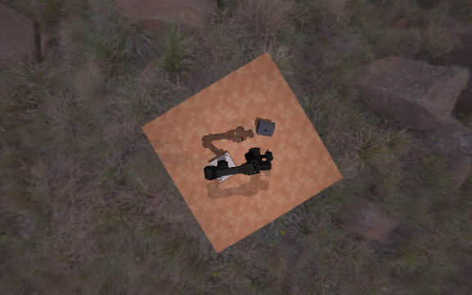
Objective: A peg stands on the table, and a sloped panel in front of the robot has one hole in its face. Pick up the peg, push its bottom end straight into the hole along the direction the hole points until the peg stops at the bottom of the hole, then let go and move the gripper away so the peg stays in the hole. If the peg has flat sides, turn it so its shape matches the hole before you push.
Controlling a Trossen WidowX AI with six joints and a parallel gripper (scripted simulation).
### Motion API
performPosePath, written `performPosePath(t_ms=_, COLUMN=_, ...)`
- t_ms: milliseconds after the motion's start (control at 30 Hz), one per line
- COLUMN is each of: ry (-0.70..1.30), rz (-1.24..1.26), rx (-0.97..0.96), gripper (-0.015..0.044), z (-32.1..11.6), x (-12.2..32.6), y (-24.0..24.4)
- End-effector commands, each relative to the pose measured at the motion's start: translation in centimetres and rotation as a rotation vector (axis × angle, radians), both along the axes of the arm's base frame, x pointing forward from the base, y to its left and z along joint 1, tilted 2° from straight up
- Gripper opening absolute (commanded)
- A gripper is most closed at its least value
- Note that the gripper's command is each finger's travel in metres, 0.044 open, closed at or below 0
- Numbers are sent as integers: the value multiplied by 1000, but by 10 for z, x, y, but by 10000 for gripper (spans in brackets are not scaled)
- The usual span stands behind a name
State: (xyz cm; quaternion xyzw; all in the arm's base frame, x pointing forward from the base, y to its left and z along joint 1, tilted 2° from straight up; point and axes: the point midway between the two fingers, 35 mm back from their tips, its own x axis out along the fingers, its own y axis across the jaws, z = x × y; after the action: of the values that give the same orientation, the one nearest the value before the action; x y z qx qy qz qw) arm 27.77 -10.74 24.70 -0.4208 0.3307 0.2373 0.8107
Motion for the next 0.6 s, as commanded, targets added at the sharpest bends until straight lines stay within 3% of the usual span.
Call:
performPosePath(t_ms=0, ry=62, rz=-11, rx=39, gripper=440, z=-14, x=4, y=9)
performPosePath(t_ms=567, ry=269, rz=-45, rx=112, gripper=440, z=-53, x=18, y=51)
